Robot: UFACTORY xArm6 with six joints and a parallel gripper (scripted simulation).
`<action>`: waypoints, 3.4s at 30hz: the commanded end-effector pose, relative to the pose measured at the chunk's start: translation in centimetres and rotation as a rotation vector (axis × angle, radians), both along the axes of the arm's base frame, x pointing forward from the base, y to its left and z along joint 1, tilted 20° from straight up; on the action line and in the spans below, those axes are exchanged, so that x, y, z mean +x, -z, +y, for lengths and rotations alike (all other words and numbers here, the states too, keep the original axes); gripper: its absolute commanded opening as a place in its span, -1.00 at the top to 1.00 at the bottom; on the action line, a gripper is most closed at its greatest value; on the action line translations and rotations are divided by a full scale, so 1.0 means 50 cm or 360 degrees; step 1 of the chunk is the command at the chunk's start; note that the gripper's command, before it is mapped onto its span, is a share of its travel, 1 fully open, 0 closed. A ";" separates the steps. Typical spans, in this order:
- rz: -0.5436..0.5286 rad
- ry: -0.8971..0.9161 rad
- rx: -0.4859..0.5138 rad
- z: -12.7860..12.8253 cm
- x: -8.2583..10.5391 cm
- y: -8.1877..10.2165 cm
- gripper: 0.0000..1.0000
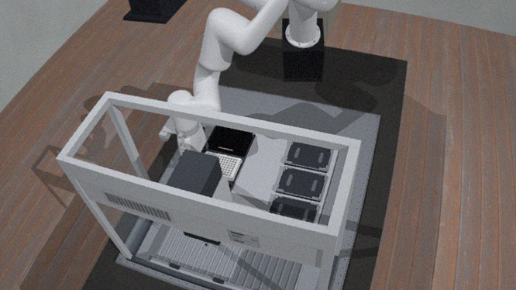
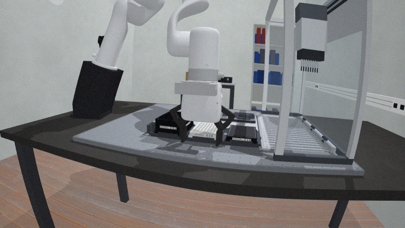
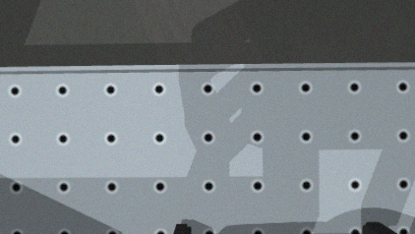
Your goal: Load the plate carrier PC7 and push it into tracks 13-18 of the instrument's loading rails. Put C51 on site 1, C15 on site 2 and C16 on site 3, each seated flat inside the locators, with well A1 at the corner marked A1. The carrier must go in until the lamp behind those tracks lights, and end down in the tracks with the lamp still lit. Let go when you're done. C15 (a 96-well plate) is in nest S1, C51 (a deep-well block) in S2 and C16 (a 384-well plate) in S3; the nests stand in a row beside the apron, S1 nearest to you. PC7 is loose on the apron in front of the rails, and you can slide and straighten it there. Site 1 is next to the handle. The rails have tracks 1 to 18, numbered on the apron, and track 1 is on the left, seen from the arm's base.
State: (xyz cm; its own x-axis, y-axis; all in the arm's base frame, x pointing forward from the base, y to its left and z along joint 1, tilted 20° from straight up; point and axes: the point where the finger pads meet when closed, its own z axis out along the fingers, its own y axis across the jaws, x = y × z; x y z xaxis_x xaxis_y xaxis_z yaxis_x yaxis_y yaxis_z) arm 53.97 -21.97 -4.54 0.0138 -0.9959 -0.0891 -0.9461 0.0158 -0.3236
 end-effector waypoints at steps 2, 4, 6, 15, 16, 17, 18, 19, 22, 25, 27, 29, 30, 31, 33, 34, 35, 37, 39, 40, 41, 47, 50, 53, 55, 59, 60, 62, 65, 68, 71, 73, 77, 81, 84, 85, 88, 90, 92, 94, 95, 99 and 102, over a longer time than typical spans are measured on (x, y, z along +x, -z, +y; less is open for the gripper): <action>-0.0006 0.0000 -0.0003 0.004 0.002 -0.004 -1.00; -0.0006 0.0000 -0.0003 0.006 0.002 -0.004 -1.00; -0.0006 0.0000 -0.0002 0.008 0.002 -0.004 -1.00; -0.0006 0.0000 -0.0002 0.015 0.002 -0.005 -1.00; -0.0006 0.0000 -0.0002 0.016 0.002 -0.005 -1.00; -0.0006 0.0000 -0.0002 0.017 0.002 -0.005 -1.00; -0.0006 0.0000 -0.0002 0.018 0.002 -0.005 -1.00; -0.0006 0.0000 -0.0002 0.019 0.002 -0.005 -1.00; -0.0006 0.0000 -0.0002 0.022 0.002 -0.006 -1.00; -0.0006 0.0000 -0.0002 0.025 0.002 -0.006 -1.00; -0.0006 0.0000 -0.0002 0.025 0.002 -0.006 -1.00; -0.0006 0.0000 -0.0002 0.025 0.002 -0.006 -1.00; -0.0006 0.0000 -0.0002 0.025 0.002 -0.006 -1.00; -0.0006 0.0000 -0.0002 0.025 0.002 -0.006 -1.00; -0.0006 0.0000 -0.0002 0.025 0.002 -0.006 -1.00; -0.0006 0.0000 -0.0002 0.025 0.002 -0.006 -1.00; -0.0006 0.0000 -0.0002 0.025 0.002 -0.006 -1.00; -0.0006 0.0000 -0.0002 0.025 0.002 -0.006 -1.00; -0.0006 0.0000 -0.0002 0.025 0.002 -0.006 -1.00; -0.0006 0.0000 -0.0002 0.025 0.002 -0.006 -1.00; -0.0006 0.0000 -0.0002 0.025 0.002 -0.006 -1.00; -0.0006 0.0000 -0.0002 0.025 0.002 -0.006 -1.00; -0.0006 0.0000 -0.0002 0.021 0.002 -0.006 -1.00; -0.0006 0.0000 -0.0002 0.017 0.002 -0.005 -1.00; -0.0006 0.0000 -0.0002 0.015 0.002 -0.005 -1.00; -0.0006 0.0000 -0.0003 0.009 0.002 -0.005 -1.00; -0.0006 0.0000 -0.0003 0.008 0.002 -0.004 -1.00; -0.0006 0.0000 -0.0003 0.007 0.002 -0.004 -1.00; -0.0006 0.0001 -0.0003 0.004 0.002 -0.004 -1.00; -0.0006 0.0001 -0.0003 0.000 0.002 -0.004 -1.00; -0.0006 0.0001 -0.0003 -0.004 0.002 -0.003 -1.00; -0.0006 0.0001 -0.0003 -0.007 0.002 -0.003 -1.00; -0.0006 0.0001 -0.0003 -0.012 0.003 -0.003 -1.00; -0.0006 0.0001 -0.0003 -0.015 0.002 -0.003 -1.00; -0.0006 0.0001 -0.0003 -0.019 0.003 -0.002 -1.00; -0.0006 0.0001 -0.0003 -0.020 0.003 -0.002 -1.00; -0.0006 0.0001 -0.0003 -0.024 0.003 -0.002 -1.00; -0.0006 0.0001 -0.0003 -0.027 0.003 -0.001 -1.00; -0.0006 0.0001 -0.0003 -0.029 0.003 -0.001 -1.00; -0.0006 0.0001 -0.0003 -0.032 0.003 -0.001 -1.00; -0.0006 0.0001 -0.0003 -0.033 0.003 -0.001 -1.00; -0.0006 0.0001 -0.0003 -0.036 0.003 -0.001 -1.00; -0.0006 0.0001 -0.0003 -0.040 0.003 0.000 -1.00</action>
